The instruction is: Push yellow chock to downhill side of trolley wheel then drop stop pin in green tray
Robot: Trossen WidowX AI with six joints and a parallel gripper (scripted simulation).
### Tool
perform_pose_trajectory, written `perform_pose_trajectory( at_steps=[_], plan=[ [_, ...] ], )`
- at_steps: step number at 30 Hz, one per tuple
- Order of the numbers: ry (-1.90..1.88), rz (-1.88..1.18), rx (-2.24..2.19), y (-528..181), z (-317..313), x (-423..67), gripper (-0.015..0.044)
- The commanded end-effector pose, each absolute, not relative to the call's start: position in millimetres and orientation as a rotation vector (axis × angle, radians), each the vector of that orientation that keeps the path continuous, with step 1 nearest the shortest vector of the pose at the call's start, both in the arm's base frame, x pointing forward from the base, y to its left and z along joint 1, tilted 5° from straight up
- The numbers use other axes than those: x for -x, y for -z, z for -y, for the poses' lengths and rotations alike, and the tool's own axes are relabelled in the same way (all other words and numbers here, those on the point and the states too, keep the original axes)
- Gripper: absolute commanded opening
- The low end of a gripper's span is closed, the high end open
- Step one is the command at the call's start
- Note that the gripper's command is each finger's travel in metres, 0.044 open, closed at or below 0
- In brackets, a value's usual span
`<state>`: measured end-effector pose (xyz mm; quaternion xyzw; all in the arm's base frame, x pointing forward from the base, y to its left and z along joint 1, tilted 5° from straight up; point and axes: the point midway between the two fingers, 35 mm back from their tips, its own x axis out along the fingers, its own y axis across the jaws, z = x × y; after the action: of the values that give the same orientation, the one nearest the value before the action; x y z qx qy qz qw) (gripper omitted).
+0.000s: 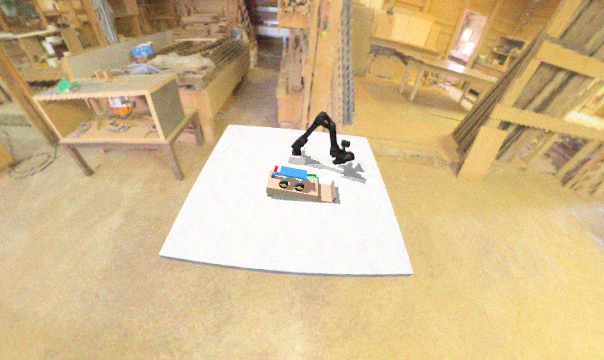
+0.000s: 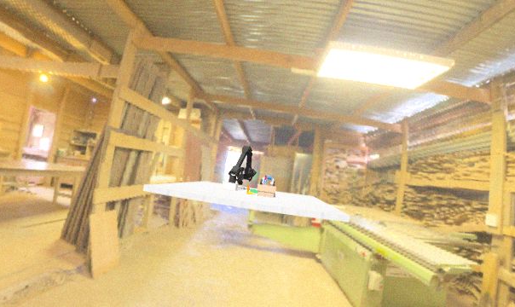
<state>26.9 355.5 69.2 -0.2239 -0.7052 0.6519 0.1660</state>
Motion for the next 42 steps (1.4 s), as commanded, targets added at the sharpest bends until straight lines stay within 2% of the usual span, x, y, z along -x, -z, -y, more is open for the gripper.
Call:
perform_pose_trajectory(
  at_steps=[1, 4, 8, 20, 32, 42],
  plan=[
    [-1.859, 2.002, 0.640, -69.4, -355.6, -27.6, 0.0374],
    [-1.893, 1.918, 0.673, -71.2, -357.2, -38.1, 0.0295],
    [-1.970, 1.661, 0.755, -76.9, -359.6, -69.3, 0.0190],
    [-1.971, 0.800, 0.835, -97.8, -342.1, -174.5, 0.0190],
    [-1.823, 0.350, 0.761, -111.3, -313.6, -232.8, 0.0190],
    [-1.461, -0.177, 0.537, -131.2, -247.1, -308.6, 0.0190]
  ],
)
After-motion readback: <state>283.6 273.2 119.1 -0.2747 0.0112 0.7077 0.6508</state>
